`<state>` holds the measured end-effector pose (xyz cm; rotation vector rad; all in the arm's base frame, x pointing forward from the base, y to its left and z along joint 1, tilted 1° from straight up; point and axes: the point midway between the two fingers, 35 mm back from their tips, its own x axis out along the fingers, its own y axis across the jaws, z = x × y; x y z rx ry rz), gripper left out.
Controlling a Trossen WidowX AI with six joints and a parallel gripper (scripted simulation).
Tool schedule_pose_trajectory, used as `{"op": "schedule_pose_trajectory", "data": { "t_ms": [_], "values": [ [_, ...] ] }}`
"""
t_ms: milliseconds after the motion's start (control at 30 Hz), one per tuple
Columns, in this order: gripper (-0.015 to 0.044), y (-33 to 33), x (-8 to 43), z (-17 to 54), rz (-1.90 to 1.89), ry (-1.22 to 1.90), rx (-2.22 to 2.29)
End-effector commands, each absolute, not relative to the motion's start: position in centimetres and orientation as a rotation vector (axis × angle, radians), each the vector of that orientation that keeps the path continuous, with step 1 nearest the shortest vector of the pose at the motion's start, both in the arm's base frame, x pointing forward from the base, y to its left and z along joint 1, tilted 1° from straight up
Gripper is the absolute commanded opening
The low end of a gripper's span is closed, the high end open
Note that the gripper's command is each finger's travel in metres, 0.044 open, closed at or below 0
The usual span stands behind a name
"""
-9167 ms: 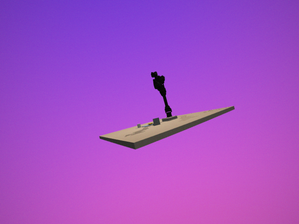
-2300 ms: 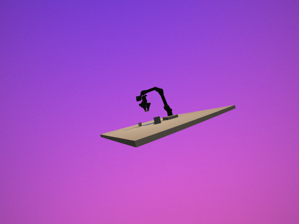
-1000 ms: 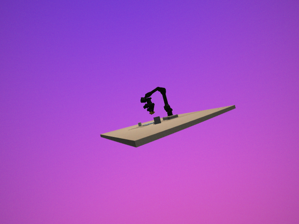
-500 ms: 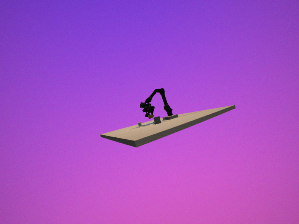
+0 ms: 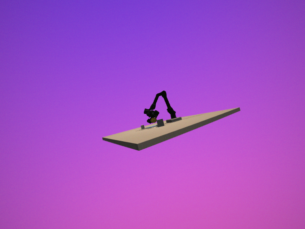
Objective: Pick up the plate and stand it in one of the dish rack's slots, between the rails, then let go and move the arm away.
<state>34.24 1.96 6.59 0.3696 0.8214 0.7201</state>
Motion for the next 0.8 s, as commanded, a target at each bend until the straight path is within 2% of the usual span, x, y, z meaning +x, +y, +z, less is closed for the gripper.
{"op": "schedule_pose_trajectory", "data": {
  "t_ms": [0, 767],
  "values": [
    [0.0, 1.9, 33.9, 6.2, 0.777, 0.738, 0.343],
    [0.0, 1.5, 28.6, 6.2, 1.026, 0.105, 0.052]
  ]
}}
